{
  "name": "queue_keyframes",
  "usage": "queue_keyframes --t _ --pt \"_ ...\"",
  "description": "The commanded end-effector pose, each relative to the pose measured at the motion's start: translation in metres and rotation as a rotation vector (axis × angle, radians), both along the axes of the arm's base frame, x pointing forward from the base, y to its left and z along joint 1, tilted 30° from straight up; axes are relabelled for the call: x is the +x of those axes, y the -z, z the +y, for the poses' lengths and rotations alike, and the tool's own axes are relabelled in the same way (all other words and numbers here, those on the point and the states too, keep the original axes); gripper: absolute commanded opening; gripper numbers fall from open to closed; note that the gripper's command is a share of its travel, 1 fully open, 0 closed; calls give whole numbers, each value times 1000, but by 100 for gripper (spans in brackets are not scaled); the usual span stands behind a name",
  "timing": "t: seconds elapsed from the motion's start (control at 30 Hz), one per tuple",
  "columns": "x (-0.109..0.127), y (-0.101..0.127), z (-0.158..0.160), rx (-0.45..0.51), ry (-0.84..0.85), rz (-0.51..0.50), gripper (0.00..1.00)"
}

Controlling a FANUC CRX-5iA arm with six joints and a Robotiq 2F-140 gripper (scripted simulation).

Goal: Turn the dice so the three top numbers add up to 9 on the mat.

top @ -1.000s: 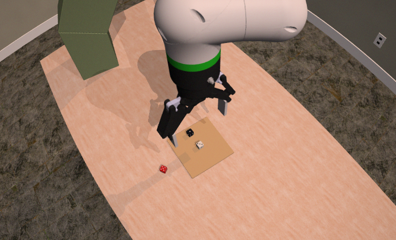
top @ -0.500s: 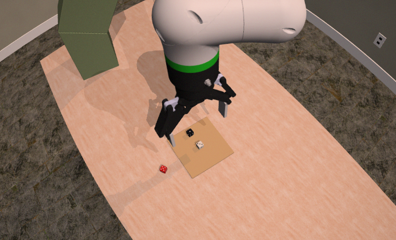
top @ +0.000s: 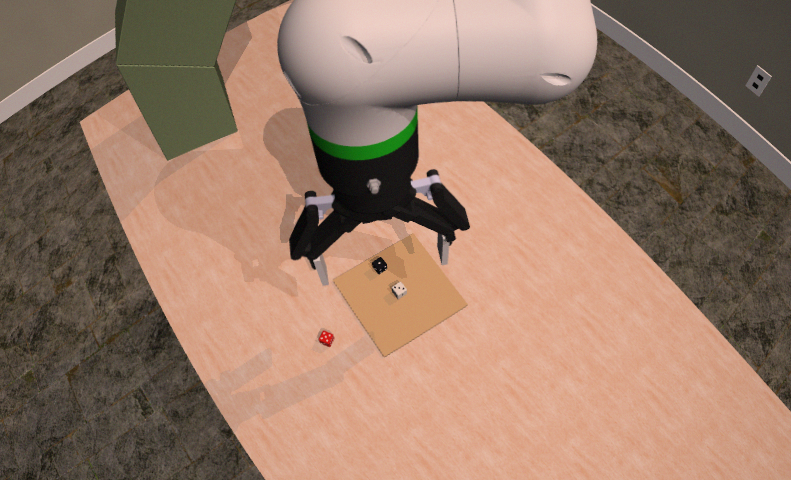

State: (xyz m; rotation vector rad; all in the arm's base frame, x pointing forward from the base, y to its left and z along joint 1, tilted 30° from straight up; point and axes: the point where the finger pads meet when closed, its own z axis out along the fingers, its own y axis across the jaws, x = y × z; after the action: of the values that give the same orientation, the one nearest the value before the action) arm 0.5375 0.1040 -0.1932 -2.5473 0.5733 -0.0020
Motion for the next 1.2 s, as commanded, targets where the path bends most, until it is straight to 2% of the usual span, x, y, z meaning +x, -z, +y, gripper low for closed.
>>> queue_keyframes --t 0.0,0.07,1.17 --pt "1 2 -3 -1 76 54 100" --pt "1 6 -8 13 186 116 100" --pt "4 32 -41 105 922 530 100"
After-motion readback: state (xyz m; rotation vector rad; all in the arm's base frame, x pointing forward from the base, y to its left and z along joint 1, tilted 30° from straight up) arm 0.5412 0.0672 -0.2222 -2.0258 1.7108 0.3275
